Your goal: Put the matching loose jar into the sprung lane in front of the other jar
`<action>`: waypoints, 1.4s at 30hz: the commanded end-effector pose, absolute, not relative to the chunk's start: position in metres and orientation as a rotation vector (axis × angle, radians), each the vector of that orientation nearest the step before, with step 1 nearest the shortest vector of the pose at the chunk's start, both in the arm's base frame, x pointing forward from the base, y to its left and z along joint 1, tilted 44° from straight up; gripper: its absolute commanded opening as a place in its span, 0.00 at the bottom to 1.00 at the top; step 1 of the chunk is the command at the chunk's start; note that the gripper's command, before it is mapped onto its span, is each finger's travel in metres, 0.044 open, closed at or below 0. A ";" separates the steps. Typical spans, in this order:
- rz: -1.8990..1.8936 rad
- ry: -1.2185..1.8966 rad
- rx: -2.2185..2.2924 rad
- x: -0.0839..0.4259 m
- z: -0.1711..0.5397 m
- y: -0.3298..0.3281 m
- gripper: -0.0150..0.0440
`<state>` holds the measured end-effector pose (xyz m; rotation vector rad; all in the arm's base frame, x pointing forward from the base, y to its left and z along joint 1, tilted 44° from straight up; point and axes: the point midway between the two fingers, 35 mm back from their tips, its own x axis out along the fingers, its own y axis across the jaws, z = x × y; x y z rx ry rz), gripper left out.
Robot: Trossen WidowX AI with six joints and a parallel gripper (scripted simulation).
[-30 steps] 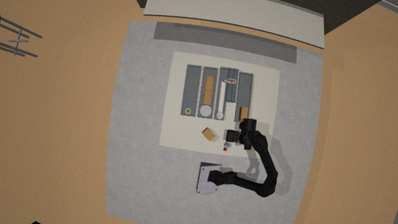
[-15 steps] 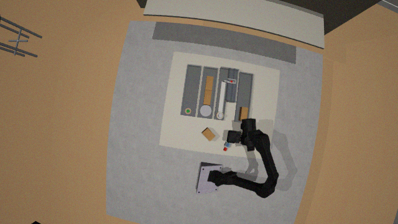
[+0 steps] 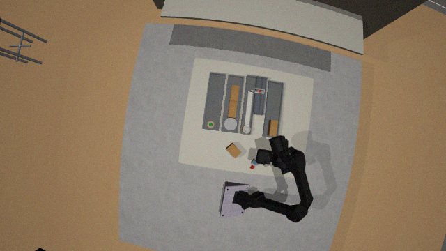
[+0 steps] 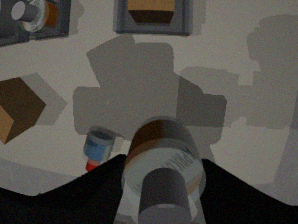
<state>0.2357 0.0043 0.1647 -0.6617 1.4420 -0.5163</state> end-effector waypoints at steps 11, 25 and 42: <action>-0.495 1.461 -0.654 0.262 0.116 0.038 0.25; -0.500 1.454 -0.661 0.284 0.054 0.069 0.25; -0.502 1.450 -0.672 0.290 0.017 0.062 0.25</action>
